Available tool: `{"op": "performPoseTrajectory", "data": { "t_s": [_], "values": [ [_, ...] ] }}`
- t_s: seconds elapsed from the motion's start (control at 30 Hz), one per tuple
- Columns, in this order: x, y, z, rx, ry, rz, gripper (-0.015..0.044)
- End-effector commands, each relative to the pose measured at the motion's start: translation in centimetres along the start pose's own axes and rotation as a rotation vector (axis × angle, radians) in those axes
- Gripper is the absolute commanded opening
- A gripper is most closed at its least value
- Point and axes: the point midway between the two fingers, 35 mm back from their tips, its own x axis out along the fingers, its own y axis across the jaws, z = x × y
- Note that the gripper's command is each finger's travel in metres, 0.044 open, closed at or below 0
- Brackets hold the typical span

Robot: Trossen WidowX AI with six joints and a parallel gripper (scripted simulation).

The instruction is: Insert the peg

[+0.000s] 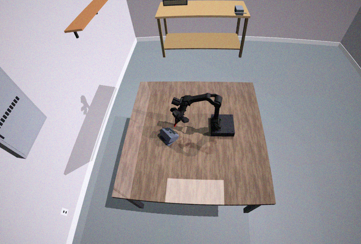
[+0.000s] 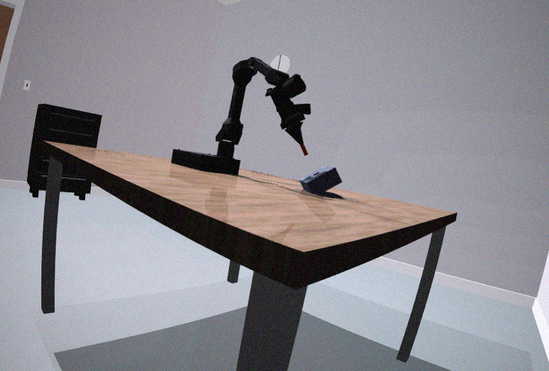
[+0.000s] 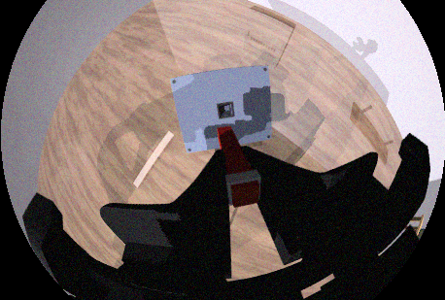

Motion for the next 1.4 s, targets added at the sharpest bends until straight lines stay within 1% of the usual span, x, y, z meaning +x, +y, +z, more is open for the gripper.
{"op": "performPoseTrajectory", "data": {
  "t_s": [0.0, 0.63, 1.07, 1.37],
  "values": [
    [0.7, -0.1, 0.0, -0.004, -0.007, 0.004, 0.0000],
    [3.9, -0.8, -0.1, -0.025, -0.046, -0.014, 0.0000],
    [4.4, -0.9, -0.1, -0.028, -0.053, -0.016, 0.0000],
    [5.5, -0.9, 0.1, -0.027, -0.054, -0.017, 0.0000]
  ]
}}
